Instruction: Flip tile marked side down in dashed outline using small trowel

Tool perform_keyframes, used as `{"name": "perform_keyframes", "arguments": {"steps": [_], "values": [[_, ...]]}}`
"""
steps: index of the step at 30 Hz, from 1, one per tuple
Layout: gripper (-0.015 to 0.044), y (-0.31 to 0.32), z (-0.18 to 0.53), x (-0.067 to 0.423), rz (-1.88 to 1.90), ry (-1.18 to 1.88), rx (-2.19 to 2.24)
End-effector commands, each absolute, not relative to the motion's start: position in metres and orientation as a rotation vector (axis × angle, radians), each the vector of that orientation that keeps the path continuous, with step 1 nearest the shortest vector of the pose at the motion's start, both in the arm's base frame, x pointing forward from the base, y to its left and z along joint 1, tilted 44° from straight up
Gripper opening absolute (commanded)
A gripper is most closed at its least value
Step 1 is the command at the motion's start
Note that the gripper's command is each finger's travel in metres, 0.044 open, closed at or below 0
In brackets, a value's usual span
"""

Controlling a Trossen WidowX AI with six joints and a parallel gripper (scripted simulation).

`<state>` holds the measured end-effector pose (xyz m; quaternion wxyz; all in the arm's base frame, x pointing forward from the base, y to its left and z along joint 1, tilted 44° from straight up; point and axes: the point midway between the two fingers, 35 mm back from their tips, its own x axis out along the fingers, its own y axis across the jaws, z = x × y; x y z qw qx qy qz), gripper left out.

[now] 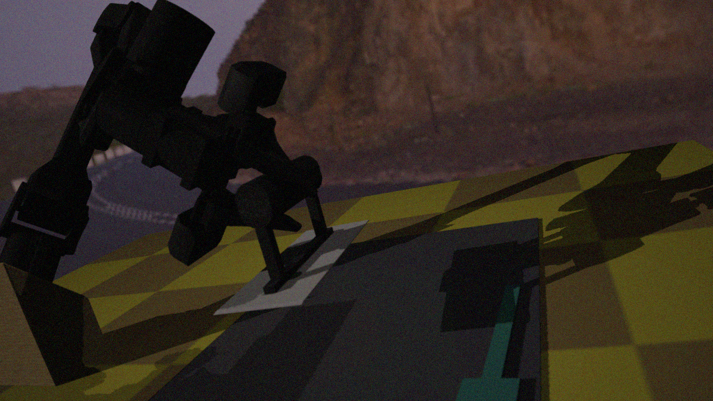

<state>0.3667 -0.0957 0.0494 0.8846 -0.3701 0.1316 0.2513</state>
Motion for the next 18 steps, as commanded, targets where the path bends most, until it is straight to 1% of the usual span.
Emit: {"name": "perform_keyframes", "arguments": {"steps": [1,18], "values": [[0.0,-0.0971,0.0506,0.367,0.515,0.276,-0.77],[0.0,-0.0957,0.0494,0.3667,0.523,0.274,-0.769]]}}
